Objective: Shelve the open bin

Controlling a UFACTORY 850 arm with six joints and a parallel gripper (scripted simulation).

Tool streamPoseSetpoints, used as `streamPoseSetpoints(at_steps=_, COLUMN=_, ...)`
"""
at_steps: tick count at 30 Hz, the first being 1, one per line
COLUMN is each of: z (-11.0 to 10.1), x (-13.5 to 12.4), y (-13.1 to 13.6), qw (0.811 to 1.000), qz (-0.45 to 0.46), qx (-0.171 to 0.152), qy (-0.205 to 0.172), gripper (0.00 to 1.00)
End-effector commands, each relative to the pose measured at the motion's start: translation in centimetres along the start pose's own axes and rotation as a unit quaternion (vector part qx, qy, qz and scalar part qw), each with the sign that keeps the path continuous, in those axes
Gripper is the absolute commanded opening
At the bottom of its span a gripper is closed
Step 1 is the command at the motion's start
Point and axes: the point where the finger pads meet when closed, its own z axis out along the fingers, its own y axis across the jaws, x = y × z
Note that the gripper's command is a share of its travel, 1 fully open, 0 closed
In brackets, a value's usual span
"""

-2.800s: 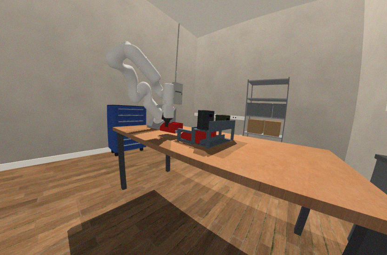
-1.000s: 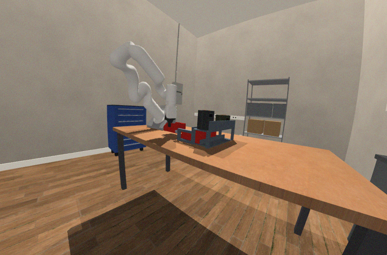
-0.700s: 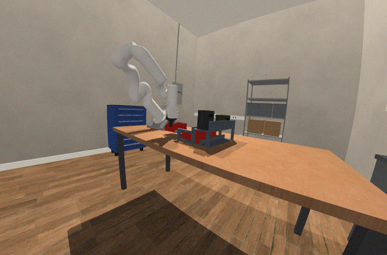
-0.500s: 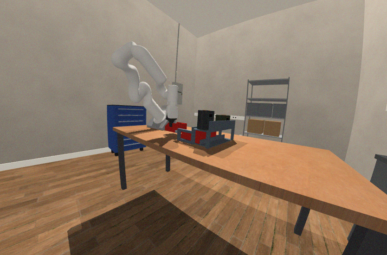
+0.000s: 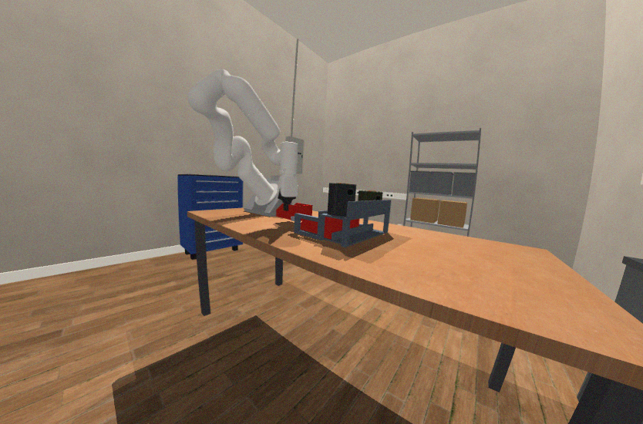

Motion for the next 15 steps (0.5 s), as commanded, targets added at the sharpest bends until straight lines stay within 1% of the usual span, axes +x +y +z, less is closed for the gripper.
streamPoseSetpoints(at_steps=1, z=0.0, x=-0.1, y=0.0, qw=1.0, qz=0.0, qx=0.0, qy=-0.001, gripper=0.0)
streamPoseSetpoints(at_steps=7, z=0.0, x=0.0, y=1.5, qw=1.0, qz=0.0, qx=0.0, qy=-0.001, gripper=0.0)
streamPoseSetpoints(at_steps=15, z=0.0, x=0.0, y=1.5, qw=1.0, qz=0.0, qx=0.0, qy=-0.001, gripper=0.0)
